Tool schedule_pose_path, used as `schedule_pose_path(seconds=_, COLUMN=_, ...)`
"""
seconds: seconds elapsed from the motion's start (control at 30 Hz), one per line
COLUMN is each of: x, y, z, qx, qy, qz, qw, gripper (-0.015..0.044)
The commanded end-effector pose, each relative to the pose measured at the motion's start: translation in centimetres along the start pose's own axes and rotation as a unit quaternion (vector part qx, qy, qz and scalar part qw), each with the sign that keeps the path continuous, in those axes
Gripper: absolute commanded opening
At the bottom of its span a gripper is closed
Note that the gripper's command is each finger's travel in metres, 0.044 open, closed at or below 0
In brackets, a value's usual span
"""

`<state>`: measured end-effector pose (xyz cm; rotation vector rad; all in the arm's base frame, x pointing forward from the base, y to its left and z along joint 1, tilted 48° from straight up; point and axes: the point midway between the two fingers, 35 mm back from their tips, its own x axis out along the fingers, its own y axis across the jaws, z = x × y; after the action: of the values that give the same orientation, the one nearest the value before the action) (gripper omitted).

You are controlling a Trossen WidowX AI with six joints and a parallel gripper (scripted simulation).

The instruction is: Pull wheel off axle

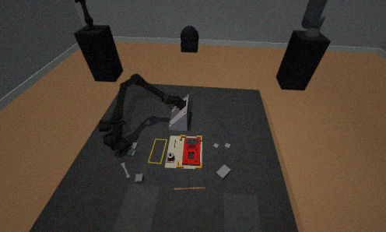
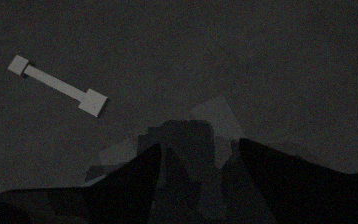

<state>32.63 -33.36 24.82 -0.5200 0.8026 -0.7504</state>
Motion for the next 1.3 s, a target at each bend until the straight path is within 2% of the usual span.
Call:
schedule_pose_path(seconds=0.0, x=0.5, y=5.6, z=0.4, qx=0.009, qy=0.033, qz=0.05, qw=0.998, gripper=0.03)
schedule_pose_path(seconds=0.2, x=-0.9, y=15.4, z=0.0, qx=0.001, qy=0.114, qz=0.108, qw=0.988, gripper=0.03)
schedule_pose_path(seconds=0.37, x=-3.7, y=23.1, z=-1.3, qx=-0.046, qy=0.18, qz=0.125, qw=0.975, gripper=0.03)
schedule_pose_path(seconds=0.67, x=-11.4, y=33.0, z=-4.5, qx=-0.162, qy=0.238, qz=0.065, qw=0.955, gripper=0.03)
schedule_pose_path(seconds=0.77, x=-13.0, y=34.2, z=-4.9, qx=-0.179, qy=0.235, qz=0.043, qw=0.954, gripper=0.03)
schedule_pose_path(seconds=1.27, x=-12.4, y=34.9, z=-5.6, qx=-0.179, qy=0.235, qz=0.044, qw=0.954, gripper=0.03)
